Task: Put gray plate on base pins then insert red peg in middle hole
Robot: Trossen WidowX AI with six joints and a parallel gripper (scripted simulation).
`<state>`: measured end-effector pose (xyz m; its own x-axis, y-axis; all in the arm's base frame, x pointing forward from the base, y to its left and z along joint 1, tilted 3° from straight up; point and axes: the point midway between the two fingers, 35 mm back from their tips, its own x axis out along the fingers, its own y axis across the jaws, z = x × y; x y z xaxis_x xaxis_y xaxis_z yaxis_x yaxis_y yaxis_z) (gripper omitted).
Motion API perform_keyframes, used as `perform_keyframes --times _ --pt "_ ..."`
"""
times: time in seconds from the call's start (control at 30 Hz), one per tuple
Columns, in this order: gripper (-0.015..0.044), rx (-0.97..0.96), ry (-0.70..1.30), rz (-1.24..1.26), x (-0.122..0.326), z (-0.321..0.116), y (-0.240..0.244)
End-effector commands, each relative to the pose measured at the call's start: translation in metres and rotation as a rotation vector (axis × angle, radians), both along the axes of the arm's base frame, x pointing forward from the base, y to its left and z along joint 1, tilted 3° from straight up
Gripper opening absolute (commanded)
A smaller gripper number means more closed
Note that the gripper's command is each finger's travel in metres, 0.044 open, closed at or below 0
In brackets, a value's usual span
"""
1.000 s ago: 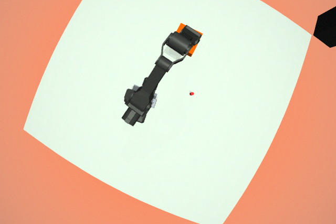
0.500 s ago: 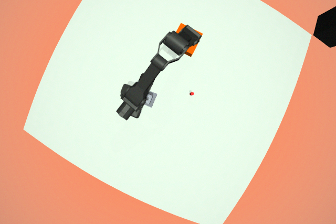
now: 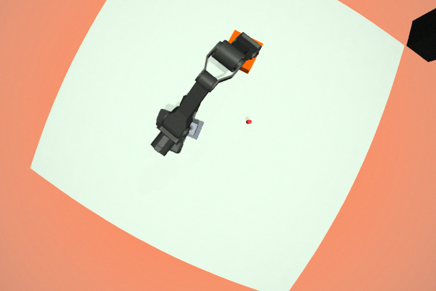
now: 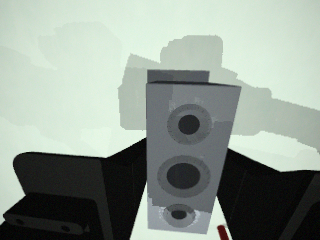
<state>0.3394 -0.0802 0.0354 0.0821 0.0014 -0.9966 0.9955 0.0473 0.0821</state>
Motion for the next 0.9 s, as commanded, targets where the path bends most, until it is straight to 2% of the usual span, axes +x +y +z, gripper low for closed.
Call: perform_keyframes --times 0.0,0.87 --pt "0.0 0.004 -0.003 0.006 0.001 -0.001 0.001" --pt "0.0 0.004 -0.003 0.006 0.004 -0.038 0.001"
